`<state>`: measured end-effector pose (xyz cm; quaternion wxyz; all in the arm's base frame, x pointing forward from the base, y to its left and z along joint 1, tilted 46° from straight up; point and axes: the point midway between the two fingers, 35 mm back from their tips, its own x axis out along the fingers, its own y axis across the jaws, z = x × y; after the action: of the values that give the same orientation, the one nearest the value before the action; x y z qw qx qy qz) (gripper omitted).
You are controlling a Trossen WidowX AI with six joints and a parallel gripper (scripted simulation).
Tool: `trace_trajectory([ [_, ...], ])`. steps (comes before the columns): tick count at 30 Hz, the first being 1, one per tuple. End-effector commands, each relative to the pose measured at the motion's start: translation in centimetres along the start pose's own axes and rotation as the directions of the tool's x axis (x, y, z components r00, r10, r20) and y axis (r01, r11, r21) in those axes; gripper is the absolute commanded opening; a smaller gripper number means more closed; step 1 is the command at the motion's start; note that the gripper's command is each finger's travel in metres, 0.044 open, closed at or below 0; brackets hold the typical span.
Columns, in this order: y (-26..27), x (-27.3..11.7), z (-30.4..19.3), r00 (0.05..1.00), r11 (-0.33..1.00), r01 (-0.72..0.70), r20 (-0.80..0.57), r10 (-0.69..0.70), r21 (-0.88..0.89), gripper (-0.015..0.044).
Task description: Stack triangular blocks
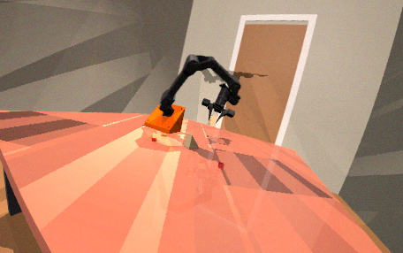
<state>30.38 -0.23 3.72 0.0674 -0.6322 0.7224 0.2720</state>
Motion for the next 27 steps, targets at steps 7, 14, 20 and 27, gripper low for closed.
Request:
trace_trajectory([
  [7,0.3,-0.3,-1.2,1.000,0.940,0.015,0.006,-0.018,0.340,0.0000],
  [14,0.5,-0.4,-1.8,1.000,0.831,0.018,0.008,-0.027,0.557,0.0000],
  [20,0.7,-0.5,-2.4,0.999,0.697,0.016,0.011,-0.034,0.716,0.0000],
  [27,0.9,-0.5,-3.0,0.999,0.507,0.010,0.013,-0.042,0.862,0.0000],
])
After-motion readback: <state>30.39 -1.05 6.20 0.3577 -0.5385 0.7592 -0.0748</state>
